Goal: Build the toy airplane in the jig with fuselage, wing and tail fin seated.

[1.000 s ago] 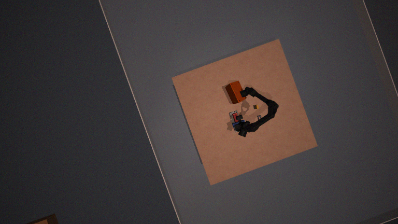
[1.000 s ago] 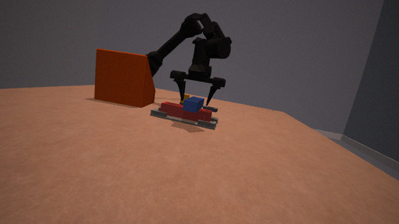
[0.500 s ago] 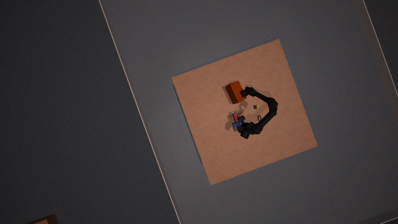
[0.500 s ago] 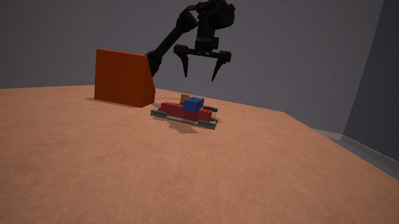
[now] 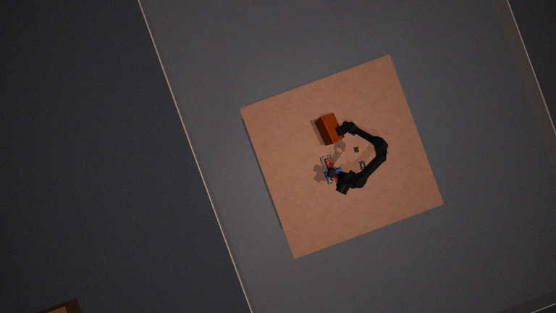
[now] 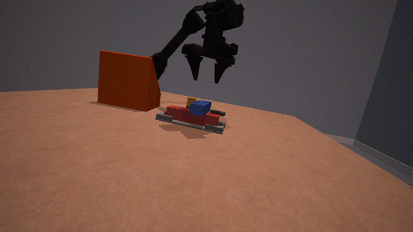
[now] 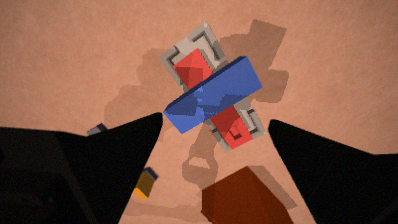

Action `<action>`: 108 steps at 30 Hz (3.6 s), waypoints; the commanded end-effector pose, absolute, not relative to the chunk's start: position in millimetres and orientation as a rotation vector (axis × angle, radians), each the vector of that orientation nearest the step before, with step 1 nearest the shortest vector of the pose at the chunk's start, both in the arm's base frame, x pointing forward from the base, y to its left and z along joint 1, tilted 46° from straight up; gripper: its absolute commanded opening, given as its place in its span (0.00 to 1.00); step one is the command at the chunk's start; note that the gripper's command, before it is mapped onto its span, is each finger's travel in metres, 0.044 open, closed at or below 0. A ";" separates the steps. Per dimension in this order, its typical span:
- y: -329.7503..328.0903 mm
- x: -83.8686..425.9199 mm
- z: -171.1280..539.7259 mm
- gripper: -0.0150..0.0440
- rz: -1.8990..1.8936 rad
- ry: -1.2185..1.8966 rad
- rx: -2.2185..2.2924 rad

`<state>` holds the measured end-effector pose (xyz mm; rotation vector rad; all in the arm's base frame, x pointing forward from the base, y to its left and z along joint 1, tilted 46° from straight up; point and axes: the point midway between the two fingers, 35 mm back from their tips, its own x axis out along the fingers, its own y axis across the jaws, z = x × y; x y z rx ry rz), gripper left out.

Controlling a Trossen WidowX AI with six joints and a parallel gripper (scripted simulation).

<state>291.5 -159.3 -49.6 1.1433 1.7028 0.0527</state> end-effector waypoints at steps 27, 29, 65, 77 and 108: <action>-44.2 262.6 85.0 1.00 0.461 1.577 0.760; -25.4 250.1 100.2 1.00 0.468 1.576 0.758; 86.2 197.1 80.7 1.00 0.499 1.570 0.755; 99.9 197.5 66.7 1.00 0.497 1.570 0.754; 119.4 195.1 49.7 0.42 0.502 1.569 0.758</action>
